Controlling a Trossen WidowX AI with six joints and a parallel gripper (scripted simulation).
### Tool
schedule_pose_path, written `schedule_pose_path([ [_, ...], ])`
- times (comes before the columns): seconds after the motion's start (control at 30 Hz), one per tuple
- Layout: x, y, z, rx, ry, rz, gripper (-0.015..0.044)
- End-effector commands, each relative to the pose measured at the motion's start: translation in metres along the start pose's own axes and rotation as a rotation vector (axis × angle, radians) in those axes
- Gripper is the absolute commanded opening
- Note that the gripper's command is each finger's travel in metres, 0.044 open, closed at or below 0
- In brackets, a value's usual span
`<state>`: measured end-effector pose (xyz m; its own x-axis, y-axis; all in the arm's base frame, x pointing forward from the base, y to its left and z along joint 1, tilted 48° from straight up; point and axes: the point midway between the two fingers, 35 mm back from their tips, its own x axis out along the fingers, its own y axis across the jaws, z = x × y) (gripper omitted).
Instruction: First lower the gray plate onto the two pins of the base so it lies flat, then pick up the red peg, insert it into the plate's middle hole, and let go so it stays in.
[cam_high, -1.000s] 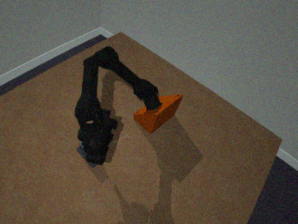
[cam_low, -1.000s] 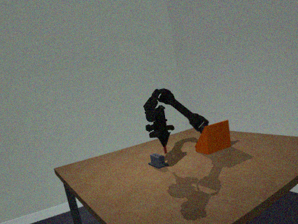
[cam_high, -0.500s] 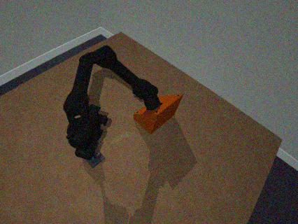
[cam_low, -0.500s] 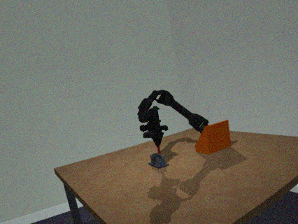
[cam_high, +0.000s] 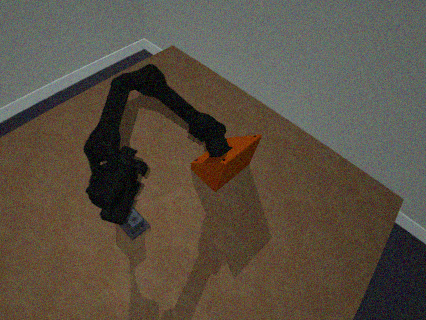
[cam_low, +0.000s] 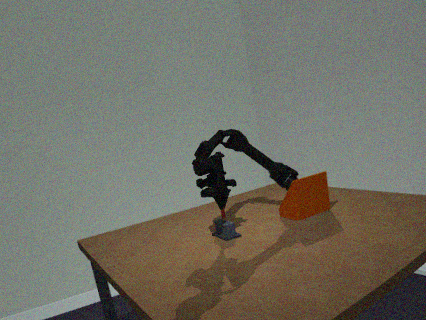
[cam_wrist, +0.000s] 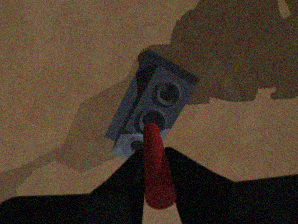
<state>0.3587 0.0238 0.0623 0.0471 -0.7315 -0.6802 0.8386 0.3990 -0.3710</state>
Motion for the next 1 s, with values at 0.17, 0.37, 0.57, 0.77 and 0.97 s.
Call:
schedule_pose_path([
  [0.17, -0.0001, -0.0008, 0.0019, -0.005, -0.005, -0.002, 0.0000],
  [0.37, -0.0001, -0.0018, 0.0038, -0.005, -0.005, -0.002, 0.0000],
  [0.57, -0.0001, -0.0018, 0.0038, -0.005, -0.005, -0.002, 0.0000],
  [0.77, -0.0001, -0.0028, 0.0035, -0.005, -0.005, -0.002, 0.0000],
  [0.97, -0.0001, -0.0028, 0.0035, -0.005, -0.005, -0.002, 0.0000],
])
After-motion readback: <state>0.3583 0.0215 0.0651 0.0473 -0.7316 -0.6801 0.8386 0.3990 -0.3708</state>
